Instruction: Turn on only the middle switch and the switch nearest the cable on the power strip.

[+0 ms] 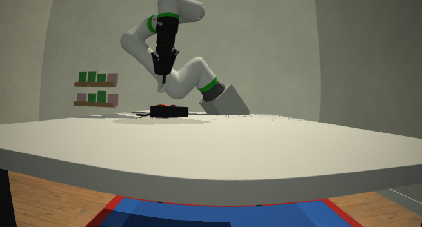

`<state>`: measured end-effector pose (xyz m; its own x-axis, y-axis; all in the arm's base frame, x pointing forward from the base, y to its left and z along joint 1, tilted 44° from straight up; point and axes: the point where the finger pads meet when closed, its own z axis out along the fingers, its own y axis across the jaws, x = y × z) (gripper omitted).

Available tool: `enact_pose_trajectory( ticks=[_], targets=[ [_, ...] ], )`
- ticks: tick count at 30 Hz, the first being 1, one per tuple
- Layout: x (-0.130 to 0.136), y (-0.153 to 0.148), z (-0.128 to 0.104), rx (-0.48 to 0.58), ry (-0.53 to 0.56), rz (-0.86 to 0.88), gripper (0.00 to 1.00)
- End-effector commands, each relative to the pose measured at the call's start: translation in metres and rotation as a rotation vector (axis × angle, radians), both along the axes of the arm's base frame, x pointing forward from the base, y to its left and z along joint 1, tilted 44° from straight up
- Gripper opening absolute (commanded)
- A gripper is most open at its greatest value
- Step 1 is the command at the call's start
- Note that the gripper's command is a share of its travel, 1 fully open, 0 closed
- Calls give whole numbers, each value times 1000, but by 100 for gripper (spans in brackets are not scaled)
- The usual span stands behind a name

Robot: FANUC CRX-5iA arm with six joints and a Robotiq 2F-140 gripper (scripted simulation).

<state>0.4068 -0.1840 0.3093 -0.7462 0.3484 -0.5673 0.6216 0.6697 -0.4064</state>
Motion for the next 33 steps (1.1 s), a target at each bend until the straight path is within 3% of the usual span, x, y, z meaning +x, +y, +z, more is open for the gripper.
enact_pose_trajectory(
  ticks=[1,33],
  targets=[
    [0,0,0,0,0,0,0],
    [6,-14,-16,2,1,1,0]
  ],
)
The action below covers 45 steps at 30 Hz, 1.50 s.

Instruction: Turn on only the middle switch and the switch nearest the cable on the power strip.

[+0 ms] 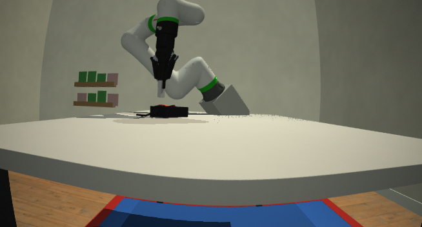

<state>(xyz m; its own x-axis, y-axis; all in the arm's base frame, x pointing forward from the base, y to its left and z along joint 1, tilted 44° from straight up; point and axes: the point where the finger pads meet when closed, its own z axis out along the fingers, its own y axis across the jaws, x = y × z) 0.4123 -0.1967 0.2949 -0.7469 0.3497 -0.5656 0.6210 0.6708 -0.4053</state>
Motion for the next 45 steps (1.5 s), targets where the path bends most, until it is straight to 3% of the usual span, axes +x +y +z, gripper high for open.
enact_pose_trajectory(
  ticks=[1,45],
  targets=[
    [1,-2,-2,0,0,0,0],
    [6,-14,-16,0,0,0,0]
  ],
)
